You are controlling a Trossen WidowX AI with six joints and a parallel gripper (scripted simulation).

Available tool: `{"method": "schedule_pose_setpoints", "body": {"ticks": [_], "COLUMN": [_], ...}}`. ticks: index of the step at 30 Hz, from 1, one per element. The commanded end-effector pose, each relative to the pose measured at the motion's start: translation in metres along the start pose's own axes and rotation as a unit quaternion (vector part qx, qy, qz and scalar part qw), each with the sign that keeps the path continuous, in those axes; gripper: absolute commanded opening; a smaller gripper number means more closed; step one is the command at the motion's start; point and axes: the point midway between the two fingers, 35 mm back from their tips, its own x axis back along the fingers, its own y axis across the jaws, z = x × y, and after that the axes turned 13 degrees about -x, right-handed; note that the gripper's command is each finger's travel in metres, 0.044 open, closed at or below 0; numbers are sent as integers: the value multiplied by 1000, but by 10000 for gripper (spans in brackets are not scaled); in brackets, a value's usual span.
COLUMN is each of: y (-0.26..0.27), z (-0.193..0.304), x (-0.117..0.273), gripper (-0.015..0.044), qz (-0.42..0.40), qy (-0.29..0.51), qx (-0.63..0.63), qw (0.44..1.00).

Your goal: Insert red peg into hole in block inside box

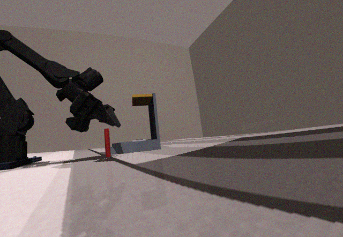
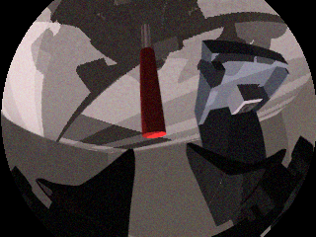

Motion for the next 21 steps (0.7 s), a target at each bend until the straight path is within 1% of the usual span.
{"method": "schedule_pose_setpoints", "body": {"ticks": [1,21], "y": [3,12], "z": [-8,-33], "x": [-5,-22], "gripper": [220,220], "qz": [-4,-4], "qy": [-2,-2], "qx": [-1,-1], "qw": [1000,1000]}}
